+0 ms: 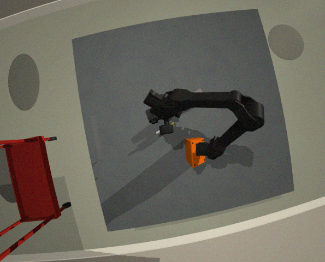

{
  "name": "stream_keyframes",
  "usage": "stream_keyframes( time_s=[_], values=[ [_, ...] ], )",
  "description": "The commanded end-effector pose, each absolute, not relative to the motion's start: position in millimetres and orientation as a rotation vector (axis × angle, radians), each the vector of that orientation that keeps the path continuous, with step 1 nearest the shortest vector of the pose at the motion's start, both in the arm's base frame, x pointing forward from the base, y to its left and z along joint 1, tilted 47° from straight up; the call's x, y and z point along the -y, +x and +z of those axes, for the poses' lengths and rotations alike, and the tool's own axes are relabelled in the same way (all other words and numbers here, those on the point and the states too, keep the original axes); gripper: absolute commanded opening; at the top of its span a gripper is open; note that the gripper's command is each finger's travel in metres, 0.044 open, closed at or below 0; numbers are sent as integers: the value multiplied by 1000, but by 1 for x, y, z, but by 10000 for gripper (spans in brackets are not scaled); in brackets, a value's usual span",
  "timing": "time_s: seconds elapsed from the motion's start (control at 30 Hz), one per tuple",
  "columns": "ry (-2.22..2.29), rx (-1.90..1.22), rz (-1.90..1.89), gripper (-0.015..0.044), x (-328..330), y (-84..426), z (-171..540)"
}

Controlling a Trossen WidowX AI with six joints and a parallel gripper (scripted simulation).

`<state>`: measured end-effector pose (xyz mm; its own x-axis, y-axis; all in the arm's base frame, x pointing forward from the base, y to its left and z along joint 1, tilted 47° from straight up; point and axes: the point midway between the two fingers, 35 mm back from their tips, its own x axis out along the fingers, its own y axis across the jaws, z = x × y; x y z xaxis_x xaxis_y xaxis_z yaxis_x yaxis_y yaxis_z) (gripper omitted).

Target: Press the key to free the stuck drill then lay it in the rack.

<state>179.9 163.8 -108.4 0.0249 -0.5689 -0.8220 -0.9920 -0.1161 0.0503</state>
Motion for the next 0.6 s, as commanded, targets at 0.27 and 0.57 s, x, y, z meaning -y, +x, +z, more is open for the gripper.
stream_keyframes(
  time_s=[0.27, 0.57],
  values=[
    [-1193, -1542, 532, 440, -126, 303, -52],
    [-836, -1440, 166, 440, -44, 379, 13]
  ],
)
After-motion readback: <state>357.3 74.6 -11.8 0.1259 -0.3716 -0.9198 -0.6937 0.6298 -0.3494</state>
